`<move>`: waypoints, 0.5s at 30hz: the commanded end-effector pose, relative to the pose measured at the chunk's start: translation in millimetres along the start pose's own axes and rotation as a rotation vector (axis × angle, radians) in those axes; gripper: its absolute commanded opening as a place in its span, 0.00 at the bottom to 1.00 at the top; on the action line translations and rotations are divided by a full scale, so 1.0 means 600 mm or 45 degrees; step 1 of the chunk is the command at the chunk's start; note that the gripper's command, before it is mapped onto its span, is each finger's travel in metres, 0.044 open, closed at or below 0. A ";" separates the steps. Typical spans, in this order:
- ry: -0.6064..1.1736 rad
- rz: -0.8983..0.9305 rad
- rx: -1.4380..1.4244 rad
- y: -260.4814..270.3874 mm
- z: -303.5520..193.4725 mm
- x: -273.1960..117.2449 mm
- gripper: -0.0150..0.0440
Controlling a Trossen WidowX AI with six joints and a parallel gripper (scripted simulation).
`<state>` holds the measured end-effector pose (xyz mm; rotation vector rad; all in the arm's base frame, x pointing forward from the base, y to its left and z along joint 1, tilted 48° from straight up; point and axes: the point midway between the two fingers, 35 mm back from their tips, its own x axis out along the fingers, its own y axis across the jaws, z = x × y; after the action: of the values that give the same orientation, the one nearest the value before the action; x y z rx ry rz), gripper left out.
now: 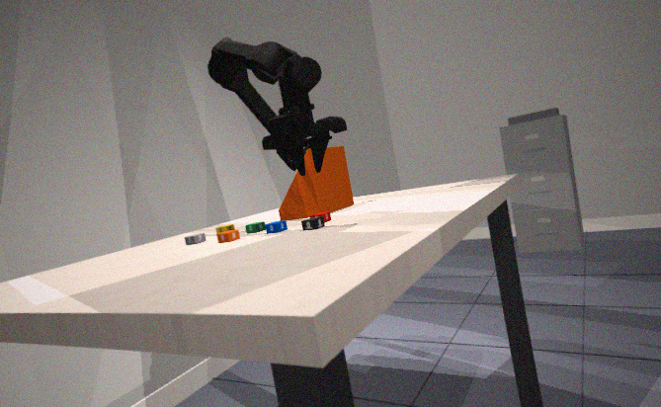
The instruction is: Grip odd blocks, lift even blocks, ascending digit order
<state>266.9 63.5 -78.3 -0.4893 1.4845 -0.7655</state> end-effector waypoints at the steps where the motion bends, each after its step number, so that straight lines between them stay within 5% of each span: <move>1: 0.032 -0.038 -0.010 -0.012 -0.014 0.097 0.72; 6: 0.032 -0.038 -0.010 -0.012 -0.015 0.103 0.93; 15: 0.031 -0.038 -0.010 -0.013 -0.014 0.120 0.93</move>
<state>253.9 13.7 -120.0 -0.5008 1.5037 -0.7908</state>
